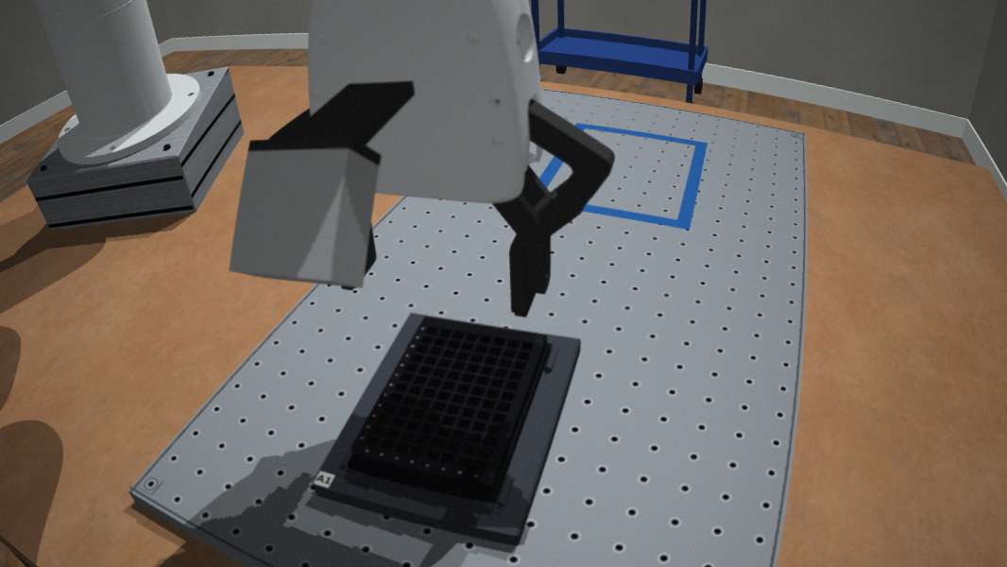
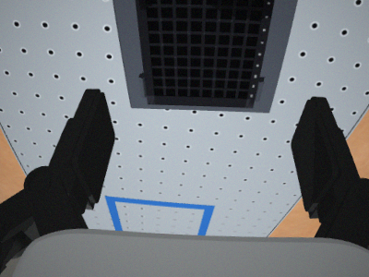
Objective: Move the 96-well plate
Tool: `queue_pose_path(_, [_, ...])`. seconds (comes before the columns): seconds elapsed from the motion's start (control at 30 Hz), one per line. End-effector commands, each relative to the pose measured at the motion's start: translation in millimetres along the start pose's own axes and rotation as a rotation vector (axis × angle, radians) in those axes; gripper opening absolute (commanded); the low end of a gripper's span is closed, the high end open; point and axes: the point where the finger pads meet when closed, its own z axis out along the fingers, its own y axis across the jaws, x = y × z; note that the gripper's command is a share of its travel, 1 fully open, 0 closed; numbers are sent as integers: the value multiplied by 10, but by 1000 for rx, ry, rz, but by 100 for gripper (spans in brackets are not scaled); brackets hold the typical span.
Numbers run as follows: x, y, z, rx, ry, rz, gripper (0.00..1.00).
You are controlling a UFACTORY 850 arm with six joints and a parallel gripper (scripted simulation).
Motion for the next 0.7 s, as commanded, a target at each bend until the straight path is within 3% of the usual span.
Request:
queue_pose_path(0.0, [-5,-17,-3,1,2,0,100])
queue_pose_path(0.23, [-5,-17,-2,1,2,0,100])
queue_pose_path(0.67, [-5,-17,181,1,2,0,100])
